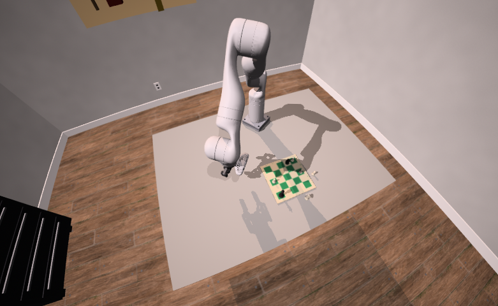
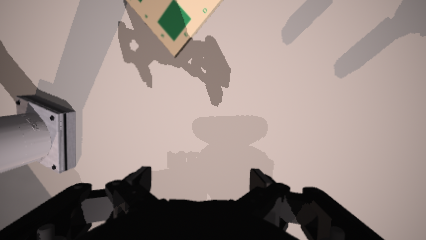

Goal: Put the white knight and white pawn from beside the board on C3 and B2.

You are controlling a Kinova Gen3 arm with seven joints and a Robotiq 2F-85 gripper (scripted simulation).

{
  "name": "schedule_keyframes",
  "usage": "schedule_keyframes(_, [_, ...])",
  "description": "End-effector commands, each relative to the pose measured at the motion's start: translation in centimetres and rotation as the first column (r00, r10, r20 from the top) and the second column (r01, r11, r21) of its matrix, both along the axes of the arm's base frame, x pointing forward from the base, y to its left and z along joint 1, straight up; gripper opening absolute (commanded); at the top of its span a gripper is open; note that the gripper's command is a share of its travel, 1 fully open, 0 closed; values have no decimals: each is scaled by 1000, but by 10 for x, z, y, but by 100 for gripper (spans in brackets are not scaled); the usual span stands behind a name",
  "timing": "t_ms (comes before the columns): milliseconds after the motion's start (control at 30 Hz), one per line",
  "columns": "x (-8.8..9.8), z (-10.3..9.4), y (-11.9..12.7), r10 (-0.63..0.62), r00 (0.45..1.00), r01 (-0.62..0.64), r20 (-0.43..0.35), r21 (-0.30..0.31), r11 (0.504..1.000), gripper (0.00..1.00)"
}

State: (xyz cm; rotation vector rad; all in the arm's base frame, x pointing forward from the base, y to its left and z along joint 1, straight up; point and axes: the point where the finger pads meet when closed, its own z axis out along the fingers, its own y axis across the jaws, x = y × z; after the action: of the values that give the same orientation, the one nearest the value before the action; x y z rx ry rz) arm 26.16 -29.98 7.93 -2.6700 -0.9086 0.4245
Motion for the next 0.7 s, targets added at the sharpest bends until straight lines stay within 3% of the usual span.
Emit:
schedule_keyframes(0, [-1, 1, -1, -4, 1000, 4, 1, -1, 1000, 100])
schedule_keyframes(33, [3, -1, -2, 11, 1000, -12, 28, 22, 1000, 100])
schedule_keyframes(333, [3, -1, -2, 11, 1000, -12, 28, 22, 1000, 100])
schedule_keyframes(367, [6, -3, -2, 25, 998, -28, 53, 45, 999, 100])
schedule_keyframes(667, [10, -5, -2, 38, 996, -44, 78, 69, 997, 100])
